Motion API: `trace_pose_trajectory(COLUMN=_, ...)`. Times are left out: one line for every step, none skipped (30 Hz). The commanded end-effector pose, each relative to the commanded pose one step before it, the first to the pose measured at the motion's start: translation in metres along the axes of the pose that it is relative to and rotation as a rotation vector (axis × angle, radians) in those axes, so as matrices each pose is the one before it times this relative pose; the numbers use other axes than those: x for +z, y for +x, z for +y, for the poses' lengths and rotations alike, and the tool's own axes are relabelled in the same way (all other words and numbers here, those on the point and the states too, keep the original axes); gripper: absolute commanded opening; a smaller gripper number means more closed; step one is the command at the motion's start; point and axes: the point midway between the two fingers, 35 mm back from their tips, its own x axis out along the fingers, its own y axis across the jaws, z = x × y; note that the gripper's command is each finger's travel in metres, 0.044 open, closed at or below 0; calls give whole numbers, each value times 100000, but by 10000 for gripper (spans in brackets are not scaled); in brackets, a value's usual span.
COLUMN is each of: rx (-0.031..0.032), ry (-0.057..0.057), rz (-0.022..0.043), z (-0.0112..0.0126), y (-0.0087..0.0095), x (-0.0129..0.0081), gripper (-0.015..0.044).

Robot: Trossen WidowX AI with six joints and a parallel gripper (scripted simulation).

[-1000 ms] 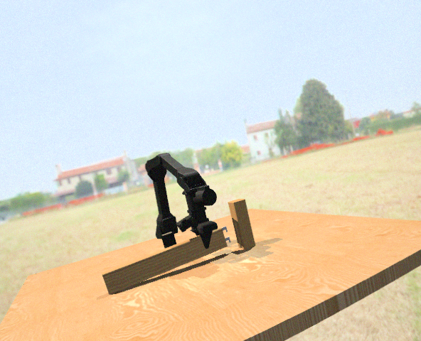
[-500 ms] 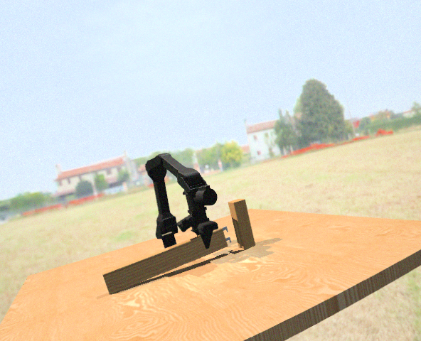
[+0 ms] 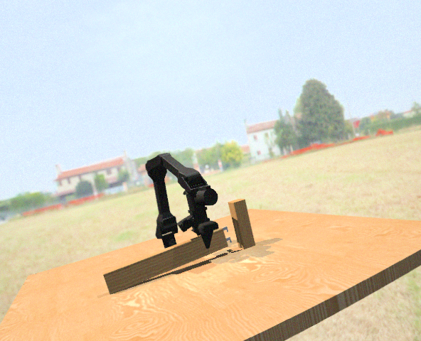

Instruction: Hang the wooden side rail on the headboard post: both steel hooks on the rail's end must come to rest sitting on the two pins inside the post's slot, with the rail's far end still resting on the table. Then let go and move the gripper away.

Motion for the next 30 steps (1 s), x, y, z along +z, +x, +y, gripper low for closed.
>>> trace_pose_trajectory(rx=433, ry=395, rz=468, z=-46, y=-169, x=-171, gripper=0)
trace_pose_trajectory(rx=-1, ry=0, rz=1, z=-11, y=-11, x=-11, gripper=0)
trace_pose_trajectory(rx=-1, ry=0, rz=1, z=-6, y=-11, x=-11, gripper=0)
trace_pose_trajectory(rx=0, ry=0, rz=1, z=-2, y=-11, x=-11, gripper=0)
trace_pose_trajectory(rx=0, ry=0, rz=1, z=1, y=-11, x=-11, gripper=0)
trace_pose_trajectory(rx=0, ry=0, rz=1, z=4, y=-11, x=-11, gripper=0)
trace_pose_trajectory(rx=1, ry=0, rz=1, z=7, y=-11, x=-11, gripper=0)
trace_pose_trajectory(rx=1, ry=0, rz=1, z=10, y=-12, x=-12, gripper=0)
trace_pose_trajectory(rx=1, ry=0, rz=1, z=11, y=-12, x=-12, gripper=0)
trace_pose_trajectory(rx=1, ry=0, rz=1, z=11, y=-12, x=-12, gripper=0)
trace_pose_trajectory(rx=1, ry=0, rz=1, z=11, y=-12, x=-12, gripper=0)
trace_pose_trajectory(rx=1, ry=0, rz=1, z=11, y=-12, x=-12, gripper=0)
trace_pose_trajectory(rx=1, ry=0, rz=1, z=11, y=-12, x=-12, gripper=0)
trace_pose_trajectory(rx=1, ry=0, rz=1, z=11, y=-12, x=-12, gripper=0)
trace_pose_trajectory(rx=1, ry=0, rz=1, z=11, y=-12, x=-12, gripper=0)
trace_pose_trajectory(rx=1, ry=0, rz=1, z=11, y=-12, x=-12, gripper=0)
trace_pose_trajectory(rx=1, ry=0, rz=1, z=11, y=-12, x=-12, gripper=0)
trace_pose_trajectory(rx=1, ry=0, rz=1, z=11, y=-12, x=-12, gripper=0)
trace_pose_trajectory(rx=1, ry=0, rz=1, z=11, y=-12, x=-12, gripper=0)
trace_pose_trajectory(rx=1, ry=0, rz=1, z=11, y=-12, x=-12, gripper=0)
trace_pose_trajectory(rx=1, ry=0, rz=1, z=11, y=-12, x=-12, gripper=0)
trace_pose_trajectory(rx=1, ry=0, rz=1, z=11, y=-12, x=-12, gripper=0)
trace_pose_trajectory(rx=1, ry=0, rz=1, z=11, y=-3, x=-12, gripper=0)
trace_pose_trajectory(rx=1, ry=0, rz=1, z=11, y=8, x=-11, gripper=0)
trace_pose_trajectory(rx=1, ry=0, rz=1, z=11, y=11, x=-11, gripper=0)
trace_pose_trajectory(rx=1, ry=0, rz=1, z=11, y=11, x=-12, gripper=0)
trace_pose_trajectory(rx=1, ry=0, rz=1, z=11, y=11, x=-12, gripper=0)
trace_pose_trajectory(rx=1, ry=0, rz=1, z=11, y=11, x=-12, gripper=0)
trace_pose_trajectory(rx=1, ry=0, rz=1, z=11, y=11, x=-12, gripper=0)
trace_pose_trajectory(rx=1, ry=0, rz=1, z=11, y=11, x=-12, gripper=0)
